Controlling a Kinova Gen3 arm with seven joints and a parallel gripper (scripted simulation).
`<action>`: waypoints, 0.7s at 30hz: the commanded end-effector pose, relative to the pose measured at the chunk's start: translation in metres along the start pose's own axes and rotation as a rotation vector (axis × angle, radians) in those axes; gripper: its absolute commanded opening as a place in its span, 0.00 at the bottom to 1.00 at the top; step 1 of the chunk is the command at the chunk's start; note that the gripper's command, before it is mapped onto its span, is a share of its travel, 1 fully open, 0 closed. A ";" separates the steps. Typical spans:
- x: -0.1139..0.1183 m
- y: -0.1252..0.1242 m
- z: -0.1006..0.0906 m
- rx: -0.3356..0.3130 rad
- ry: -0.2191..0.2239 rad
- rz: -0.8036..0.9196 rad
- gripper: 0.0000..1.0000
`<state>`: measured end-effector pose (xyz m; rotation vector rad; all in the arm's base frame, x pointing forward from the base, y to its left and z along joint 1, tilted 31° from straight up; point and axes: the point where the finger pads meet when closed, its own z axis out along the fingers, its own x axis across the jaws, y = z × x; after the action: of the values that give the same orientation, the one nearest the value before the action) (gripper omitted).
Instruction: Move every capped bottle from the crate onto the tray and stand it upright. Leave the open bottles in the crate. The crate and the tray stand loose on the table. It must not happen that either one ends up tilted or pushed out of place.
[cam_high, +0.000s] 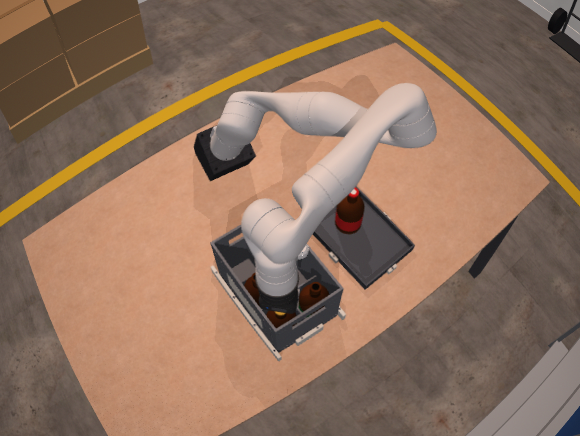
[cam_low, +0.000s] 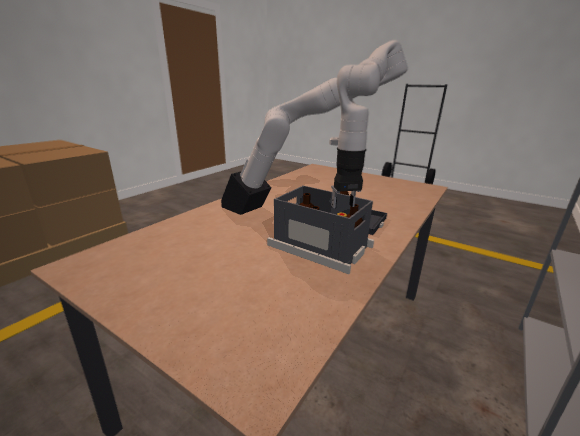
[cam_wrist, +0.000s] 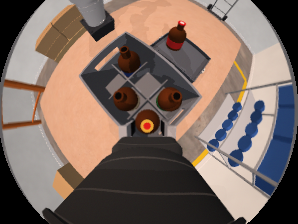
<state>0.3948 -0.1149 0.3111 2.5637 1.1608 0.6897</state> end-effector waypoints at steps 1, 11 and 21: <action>-0.002 -0.001 0.005 0.001 -0.003 0.004 1.00; -0.002 -0.001 0.007 0.001 -0.003 0.004 1.00; -0.002 -0.001 0.007 0.001 -0.003 0.004 1.00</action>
<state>0.3969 -0.1164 0.3032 2.5683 1.1563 0.6845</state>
